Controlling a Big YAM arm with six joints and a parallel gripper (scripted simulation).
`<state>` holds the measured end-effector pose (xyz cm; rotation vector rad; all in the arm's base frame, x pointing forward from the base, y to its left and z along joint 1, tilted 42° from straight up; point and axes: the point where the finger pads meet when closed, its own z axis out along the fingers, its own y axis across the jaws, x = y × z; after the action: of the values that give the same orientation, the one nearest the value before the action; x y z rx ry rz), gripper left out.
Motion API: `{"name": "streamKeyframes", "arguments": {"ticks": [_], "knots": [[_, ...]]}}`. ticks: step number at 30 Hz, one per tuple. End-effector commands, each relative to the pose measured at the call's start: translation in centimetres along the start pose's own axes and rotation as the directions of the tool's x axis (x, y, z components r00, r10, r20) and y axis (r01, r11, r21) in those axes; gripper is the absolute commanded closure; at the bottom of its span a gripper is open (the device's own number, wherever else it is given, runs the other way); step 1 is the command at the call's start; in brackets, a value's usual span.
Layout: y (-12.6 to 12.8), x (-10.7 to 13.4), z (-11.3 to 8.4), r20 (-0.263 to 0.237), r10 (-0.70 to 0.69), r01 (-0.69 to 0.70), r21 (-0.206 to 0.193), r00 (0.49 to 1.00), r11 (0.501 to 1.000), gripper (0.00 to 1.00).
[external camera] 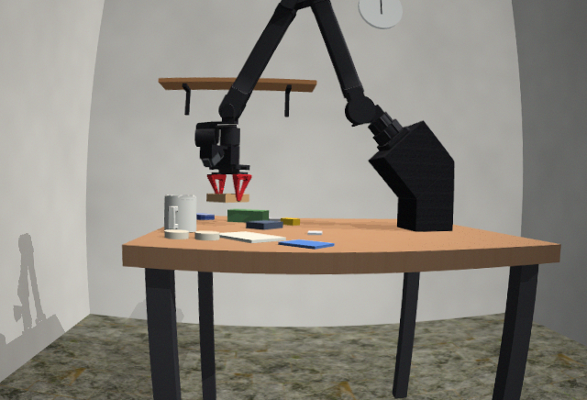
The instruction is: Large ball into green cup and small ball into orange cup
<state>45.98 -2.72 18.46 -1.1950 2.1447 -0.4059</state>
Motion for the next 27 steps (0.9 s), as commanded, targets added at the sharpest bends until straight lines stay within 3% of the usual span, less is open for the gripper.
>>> {"name": "streamKeyframes", "arguments": {"ticks": [1, 9, 15, 18, 27], "knots": [[-1.7, 0.0, -1.4, 0.027, -0.004, 0.003, 0.053, 1.000, 0.999, 0.33], [-1.5, 0.1, -1.3, 0.057, -0.006, 0.003, 0.042, 0.998, 0.999, 0.33], [-1.0, -0.8, -1.3, 0.048, 0.000, -0.003, 0.052, 0.999, 0.999, 0.33], [-2.1, -1.4, -1.7, 0.050, -0.004, 0.000, 0.070, 0.999, 0.998, 0.33], [-2.3, -1.4, -2.0, 0.035, -0.009, 0.007, 0.053, 0.999, 0.999, 0.33]]}}
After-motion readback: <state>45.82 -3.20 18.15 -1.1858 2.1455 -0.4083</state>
